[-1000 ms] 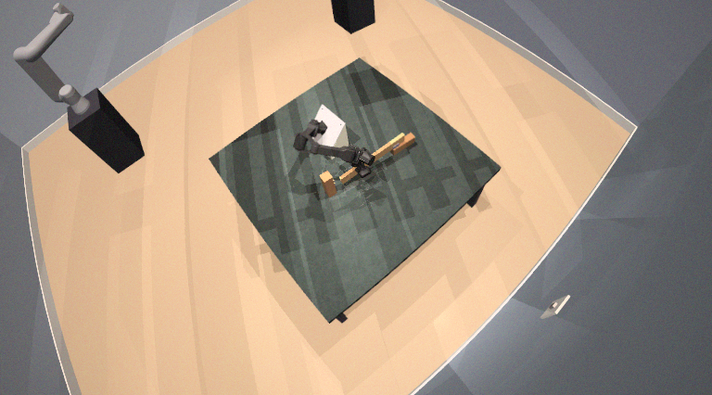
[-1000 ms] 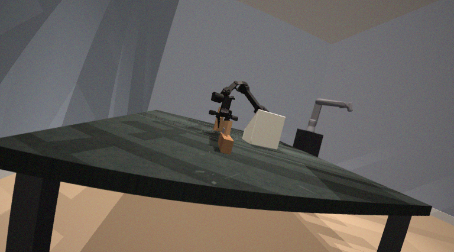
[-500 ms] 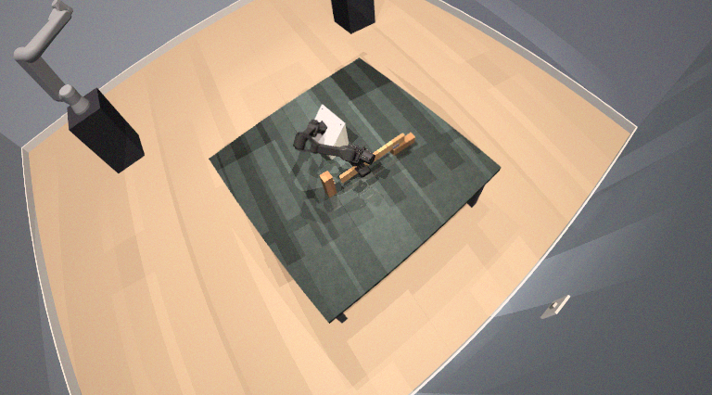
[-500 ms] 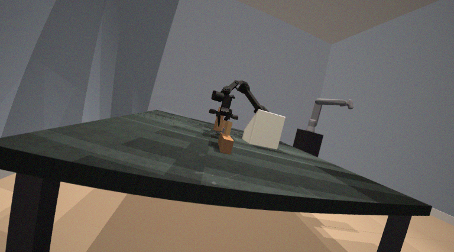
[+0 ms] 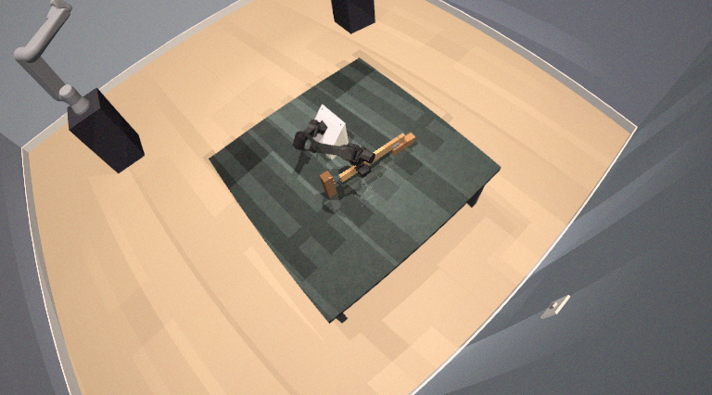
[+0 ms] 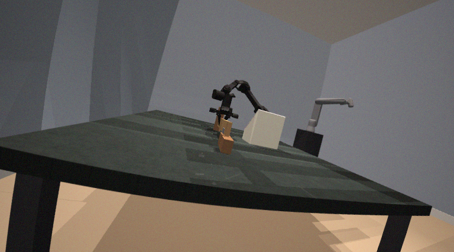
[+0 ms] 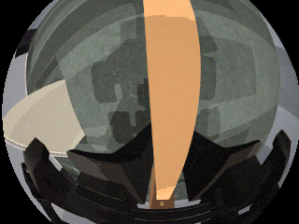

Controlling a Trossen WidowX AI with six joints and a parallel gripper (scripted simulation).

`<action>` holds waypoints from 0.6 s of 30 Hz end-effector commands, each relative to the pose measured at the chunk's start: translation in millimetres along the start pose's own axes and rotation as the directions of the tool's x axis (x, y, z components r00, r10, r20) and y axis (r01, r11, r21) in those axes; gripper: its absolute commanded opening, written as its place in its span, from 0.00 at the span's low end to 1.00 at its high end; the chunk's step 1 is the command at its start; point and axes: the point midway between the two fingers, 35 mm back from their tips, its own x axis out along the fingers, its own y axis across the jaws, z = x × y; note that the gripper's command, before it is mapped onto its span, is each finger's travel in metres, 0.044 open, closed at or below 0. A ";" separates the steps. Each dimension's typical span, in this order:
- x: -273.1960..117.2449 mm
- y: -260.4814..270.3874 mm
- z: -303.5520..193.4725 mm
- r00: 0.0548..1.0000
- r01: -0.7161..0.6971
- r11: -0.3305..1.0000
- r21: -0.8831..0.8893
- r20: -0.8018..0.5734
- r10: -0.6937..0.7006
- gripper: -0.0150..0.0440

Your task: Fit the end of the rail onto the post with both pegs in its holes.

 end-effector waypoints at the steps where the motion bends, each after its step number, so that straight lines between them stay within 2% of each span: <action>1: -5.1 -1.2 2.6 1.000 0.003 1.000 0.001 0.012 -0.003 0.25; 18: -13.6 -1.1 2.6 1.000 0.003 1.000 0.001 0.013 -0.003 0.25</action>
